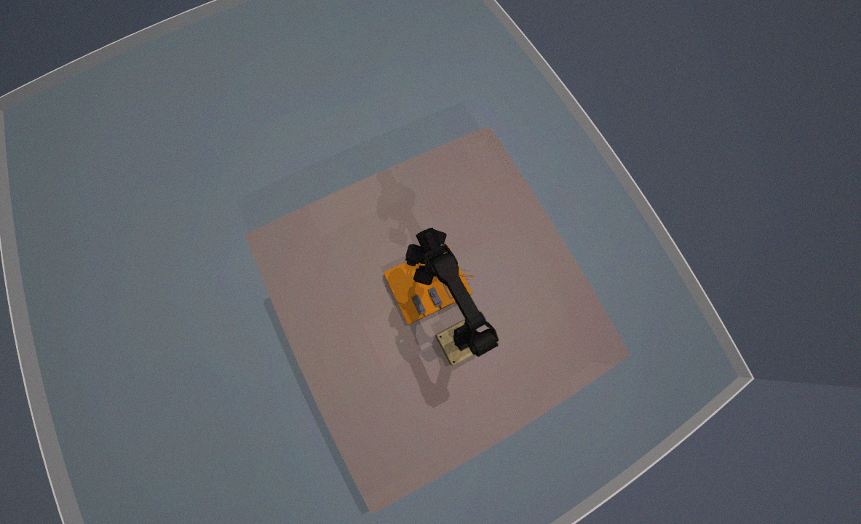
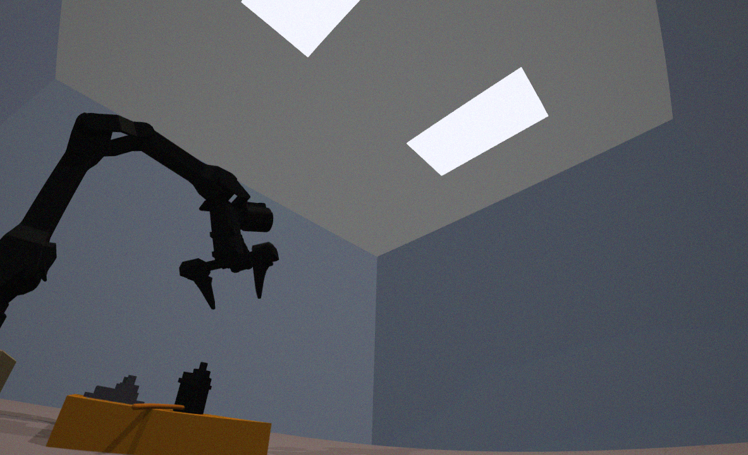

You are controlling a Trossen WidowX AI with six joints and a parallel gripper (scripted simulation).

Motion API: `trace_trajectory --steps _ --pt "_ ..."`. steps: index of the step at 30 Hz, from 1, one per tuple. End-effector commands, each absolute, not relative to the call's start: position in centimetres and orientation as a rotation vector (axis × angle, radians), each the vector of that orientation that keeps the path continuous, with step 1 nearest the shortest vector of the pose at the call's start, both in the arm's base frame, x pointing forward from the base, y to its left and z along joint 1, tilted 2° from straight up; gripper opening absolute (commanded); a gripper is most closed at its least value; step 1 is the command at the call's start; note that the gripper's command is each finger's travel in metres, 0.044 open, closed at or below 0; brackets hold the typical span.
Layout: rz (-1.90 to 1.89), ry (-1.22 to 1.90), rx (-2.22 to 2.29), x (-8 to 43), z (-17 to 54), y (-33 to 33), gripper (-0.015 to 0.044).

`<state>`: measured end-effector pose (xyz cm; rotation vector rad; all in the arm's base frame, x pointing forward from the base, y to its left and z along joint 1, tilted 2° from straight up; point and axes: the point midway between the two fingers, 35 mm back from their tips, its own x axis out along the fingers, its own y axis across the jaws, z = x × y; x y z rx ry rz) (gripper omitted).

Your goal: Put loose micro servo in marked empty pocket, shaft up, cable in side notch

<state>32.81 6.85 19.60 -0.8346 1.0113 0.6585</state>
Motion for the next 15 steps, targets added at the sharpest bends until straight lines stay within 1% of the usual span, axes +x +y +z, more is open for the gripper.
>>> trace_trajectory --steps 1,10,15 --pt "0.729 1.121 -0.866 32.4 16.3 5.8 0.0440" --pt "0.923 1.348 -0.905 30.4 9.8 3.4 0.0440" --pt "0.939 1.364 -0.905 30.1 9.4 3.4 0.0440"
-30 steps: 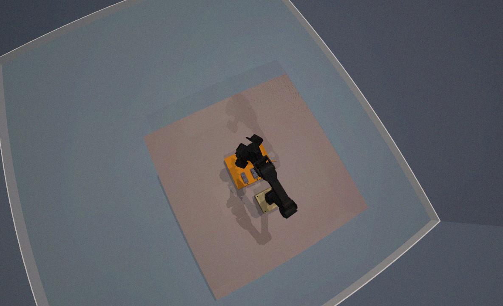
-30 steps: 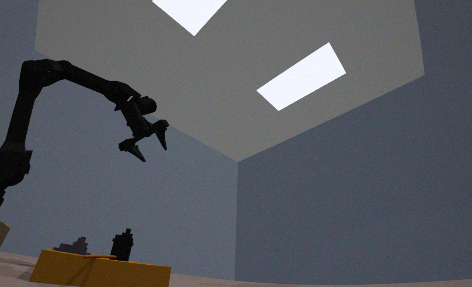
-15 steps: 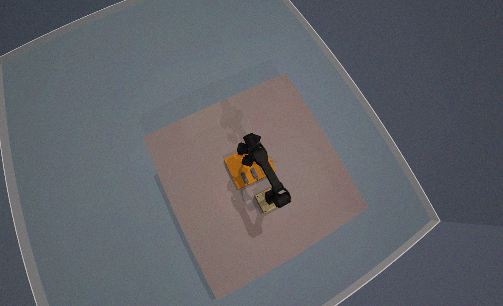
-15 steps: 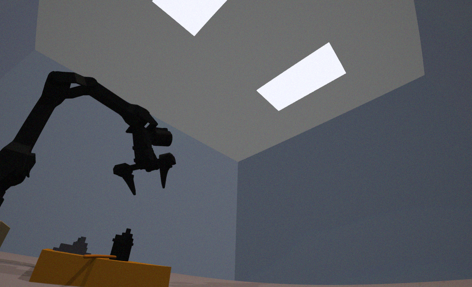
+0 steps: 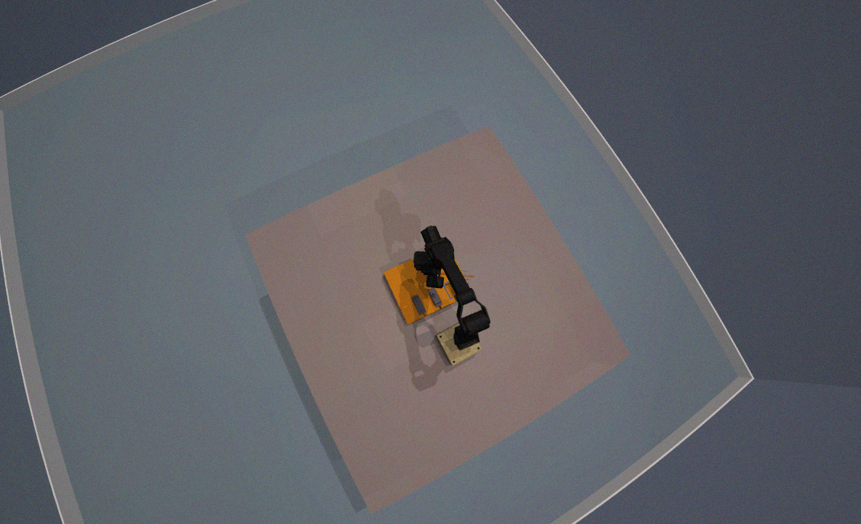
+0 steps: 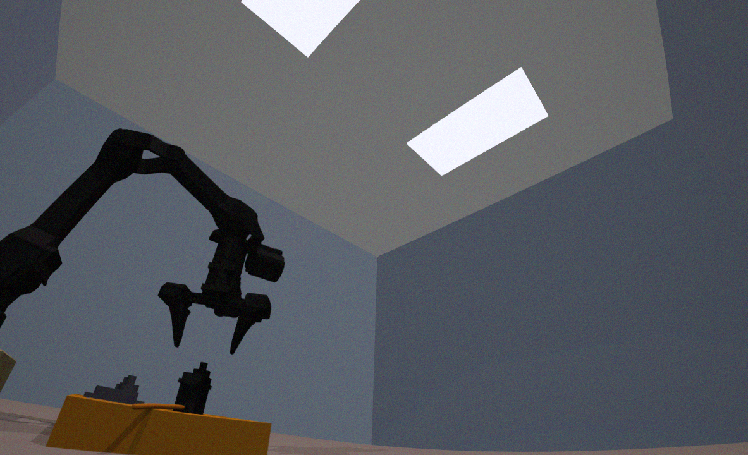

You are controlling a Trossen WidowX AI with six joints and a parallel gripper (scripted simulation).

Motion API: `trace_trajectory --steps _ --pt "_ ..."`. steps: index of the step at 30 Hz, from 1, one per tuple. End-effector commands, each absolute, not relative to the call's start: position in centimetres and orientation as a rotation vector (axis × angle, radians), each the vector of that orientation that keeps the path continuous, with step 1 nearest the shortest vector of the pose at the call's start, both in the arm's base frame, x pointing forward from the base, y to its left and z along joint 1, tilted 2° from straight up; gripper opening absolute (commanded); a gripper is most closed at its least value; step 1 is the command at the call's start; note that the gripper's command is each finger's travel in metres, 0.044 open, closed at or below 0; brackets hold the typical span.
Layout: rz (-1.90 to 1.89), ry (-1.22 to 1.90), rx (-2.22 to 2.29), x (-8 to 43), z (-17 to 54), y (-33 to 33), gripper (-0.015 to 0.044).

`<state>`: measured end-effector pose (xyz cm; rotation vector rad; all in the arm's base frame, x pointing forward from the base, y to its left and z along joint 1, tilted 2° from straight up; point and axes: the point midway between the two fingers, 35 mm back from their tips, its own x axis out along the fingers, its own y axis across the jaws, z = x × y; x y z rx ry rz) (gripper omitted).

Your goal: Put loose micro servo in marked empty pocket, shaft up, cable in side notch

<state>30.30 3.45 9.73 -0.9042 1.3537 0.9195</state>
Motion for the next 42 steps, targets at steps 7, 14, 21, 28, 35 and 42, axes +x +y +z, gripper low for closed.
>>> trace_trajectory --steps 7,14,21,28,35,42 --pt "0.939 1.364 -0.905 30.1 7.0 3.4 0.0440" --pt "0.939 1.364 -0.905 30.0 6.6 3.5 0.0440" --pt "0.939 1.364 -0.905 30.0 5.5 3.5 0.0440" --pt "0.939 1.364 -0.905 30.0 4.8 3.5 0.0414" --pt "0.939 1.364 -0.905 30.0 4.8 3.5 0.0230" --pt "0.939 1.364 -0.905 30.0 4.8 3.5 0.0105"
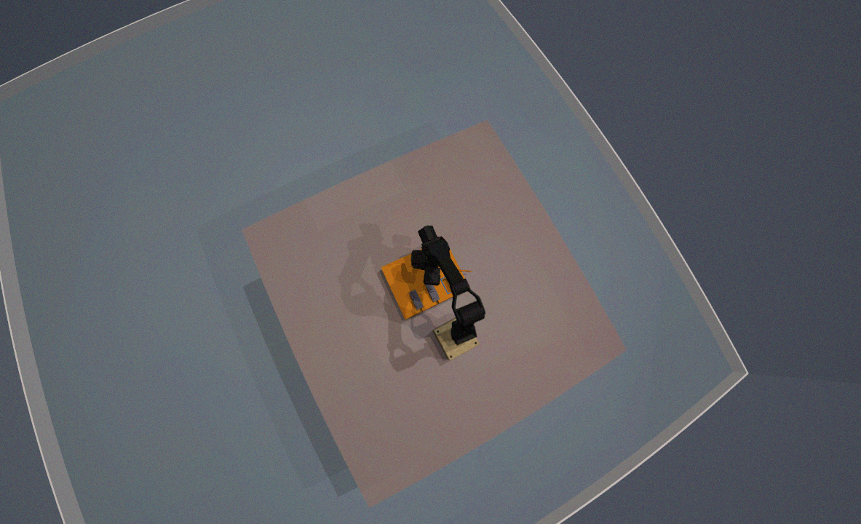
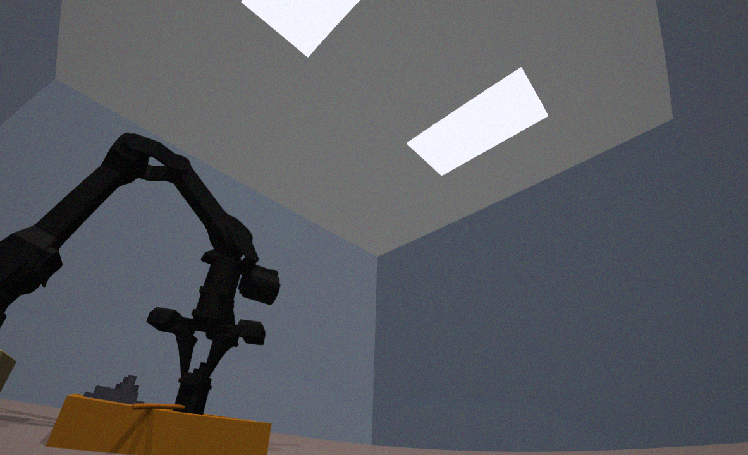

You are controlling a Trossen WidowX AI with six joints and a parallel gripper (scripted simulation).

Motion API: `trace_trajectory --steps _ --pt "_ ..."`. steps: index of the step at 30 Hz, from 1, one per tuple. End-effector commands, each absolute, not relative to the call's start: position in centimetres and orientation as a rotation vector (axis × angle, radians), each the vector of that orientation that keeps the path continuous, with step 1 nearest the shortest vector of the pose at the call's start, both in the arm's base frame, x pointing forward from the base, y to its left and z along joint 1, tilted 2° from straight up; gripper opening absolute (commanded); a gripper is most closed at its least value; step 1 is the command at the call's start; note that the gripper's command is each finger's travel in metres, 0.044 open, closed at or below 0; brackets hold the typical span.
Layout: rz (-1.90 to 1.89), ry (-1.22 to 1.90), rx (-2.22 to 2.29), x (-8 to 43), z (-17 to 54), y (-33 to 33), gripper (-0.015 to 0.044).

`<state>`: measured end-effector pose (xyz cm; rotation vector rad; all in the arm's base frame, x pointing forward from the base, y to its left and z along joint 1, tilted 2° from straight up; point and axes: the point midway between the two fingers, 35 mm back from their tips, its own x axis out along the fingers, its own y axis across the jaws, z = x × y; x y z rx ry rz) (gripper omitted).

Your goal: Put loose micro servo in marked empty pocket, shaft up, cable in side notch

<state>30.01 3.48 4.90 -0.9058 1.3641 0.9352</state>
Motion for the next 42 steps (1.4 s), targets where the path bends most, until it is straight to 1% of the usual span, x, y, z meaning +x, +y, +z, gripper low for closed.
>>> trace_trajectory --steps 1,2,5,6,11,20,27,36,42 --pt "0.939 1.364 -0.905 30.0 4.8 3.5 0.0098" --pt "0.939 1.364 -0.905 30.0 4.8 3.5 0.0092" --pt "0.939 1.364 -0.905 30.0 5.3 3.5 0.0013" --pt "0.939 1.364 -0.905 30.1 5.7 3.5 0.0000" --pt "0.939 1.364 -0.905 29.5 7.7 3.4 0.0000" --pt "0.939 1.365 -0.905 29.2 7.8 3.4 0.0000" --pt "0.939 1.364 -0.905 29.9 7.8 3.4 0.0000" --pt "0.937 1.365 -0.907 30.5 7.7 0.2 0.0000" --pt "0.895 1.384 -0.866 30.5 7.7 0.1 0.0000"
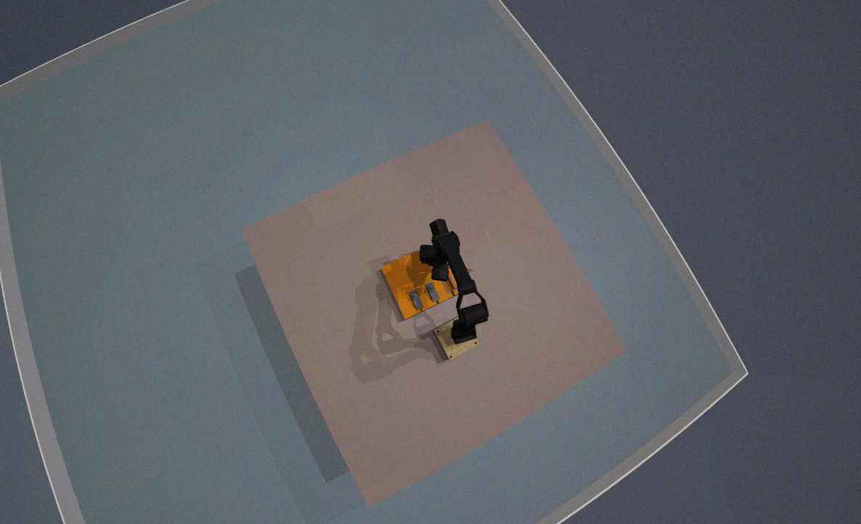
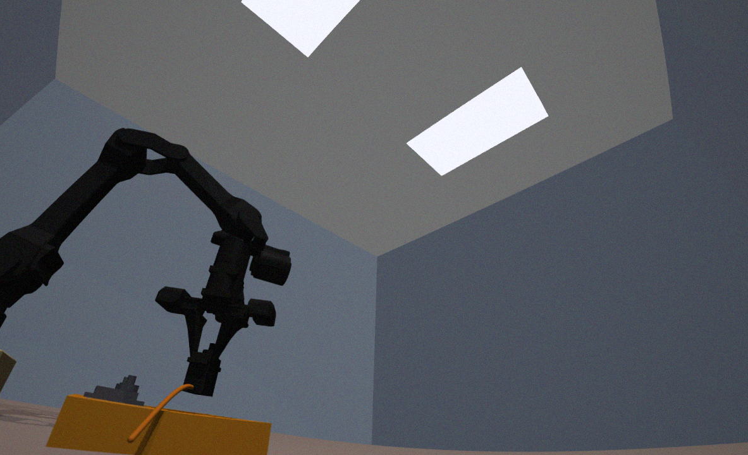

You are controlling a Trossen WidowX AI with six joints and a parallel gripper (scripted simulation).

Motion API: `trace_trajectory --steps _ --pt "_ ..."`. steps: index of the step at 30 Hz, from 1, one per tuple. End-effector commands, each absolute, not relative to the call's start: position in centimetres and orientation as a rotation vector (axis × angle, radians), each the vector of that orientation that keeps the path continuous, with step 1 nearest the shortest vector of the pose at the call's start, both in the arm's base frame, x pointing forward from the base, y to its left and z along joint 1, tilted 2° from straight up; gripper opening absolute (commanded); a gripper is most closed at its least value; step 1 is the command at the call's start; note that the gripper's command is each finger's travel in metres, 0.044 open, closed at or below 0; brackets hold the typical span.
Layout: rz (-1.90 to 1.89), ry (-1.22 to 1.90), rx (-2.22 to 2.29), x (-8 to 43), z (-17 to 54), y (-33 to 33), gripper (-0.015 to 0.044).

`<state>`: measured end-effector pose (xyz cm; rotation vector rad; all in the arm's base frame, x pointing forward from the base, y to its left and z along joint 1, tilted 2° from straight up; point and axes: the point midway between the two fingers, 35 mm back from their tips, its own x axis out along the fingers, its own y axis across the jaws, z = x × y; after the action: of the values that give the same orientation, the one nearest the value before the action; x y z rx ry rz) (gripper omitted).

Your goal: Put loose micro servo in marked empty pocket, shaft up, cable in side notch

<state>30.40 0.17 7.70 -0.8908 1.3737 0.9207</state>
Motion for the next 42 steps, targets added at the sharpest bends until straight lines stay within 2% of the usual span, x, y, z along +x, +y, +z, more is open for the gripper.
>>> trace_trajectory --steps 1,27,35,42 --pt "0.875 1.394 -0.845 30.5 7.7 0.1 0.0000" --pt "0.178 1.572 -0.152 30.5 7.7 0.1 0.0000" --pt "0.160 1.574 -0.134 30.1 7.8 0.0 0.0000" --pt "0.160 1.575 -0.134 27.5 7.8 -0.4 0.0000"
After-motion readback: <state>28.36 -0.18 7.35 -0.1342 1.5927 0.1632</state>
